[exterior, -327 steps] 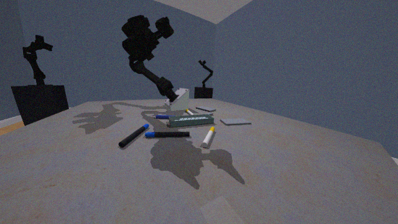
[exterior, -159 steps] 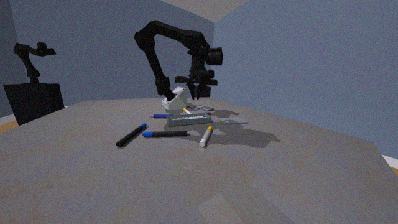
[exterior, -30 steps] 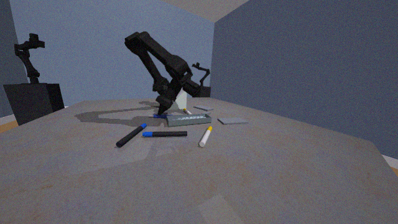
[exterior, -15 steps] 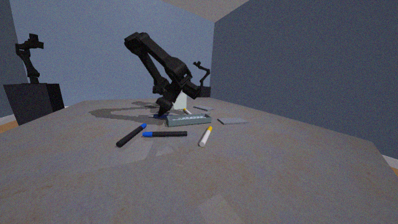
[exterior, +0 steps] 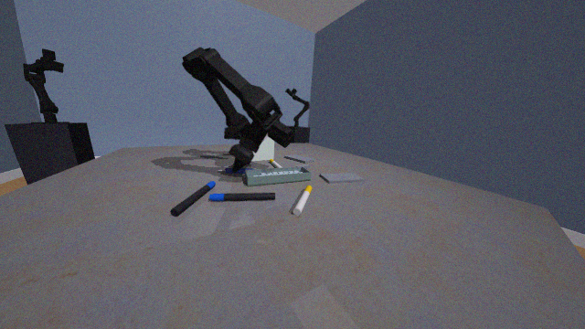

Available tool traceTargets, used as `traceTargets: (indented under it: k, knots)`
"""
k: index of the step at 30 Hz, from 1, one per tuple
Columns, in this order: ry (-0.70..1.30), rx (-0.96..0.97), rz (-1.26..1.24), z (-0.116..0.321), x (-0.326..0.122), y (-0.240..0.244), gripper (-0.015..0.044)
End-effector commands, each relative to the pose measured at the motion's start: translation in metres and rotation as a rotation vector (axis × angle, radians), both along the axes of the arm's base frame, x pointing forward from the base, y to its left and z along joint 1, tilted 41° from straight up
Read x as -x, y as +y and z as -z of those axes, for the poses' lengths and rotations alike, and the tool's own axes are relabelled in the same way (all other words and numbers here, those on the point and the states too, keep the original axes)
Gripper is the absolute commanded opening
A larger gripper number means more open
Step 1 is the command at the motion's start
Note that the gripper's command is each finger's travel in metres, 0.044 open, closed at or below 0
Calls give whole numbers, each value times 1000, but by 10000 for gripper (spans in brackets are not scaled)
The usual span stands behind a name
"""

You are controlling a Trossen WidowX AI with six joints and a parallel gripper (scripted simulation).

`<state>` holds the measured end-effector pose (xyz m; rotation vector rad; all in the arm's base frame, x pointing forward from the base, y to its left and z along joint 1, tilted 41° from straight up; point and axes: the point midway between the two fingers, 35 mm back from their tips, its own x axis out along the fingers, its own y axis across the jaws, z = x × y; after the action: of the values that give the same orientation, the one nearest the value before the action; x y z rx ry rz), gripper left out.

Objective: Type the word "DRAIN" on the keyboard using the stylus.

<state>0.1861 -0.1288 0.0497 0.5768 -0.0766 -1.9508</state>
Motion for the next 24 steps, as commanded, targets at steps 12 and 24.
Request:
traceTargets:
  k: [12, 24]
  knots:
    - [-1, -1, -1, -2, -1, 2, 0]
    - [1, -3, 0, -37, -4, 33, 0]
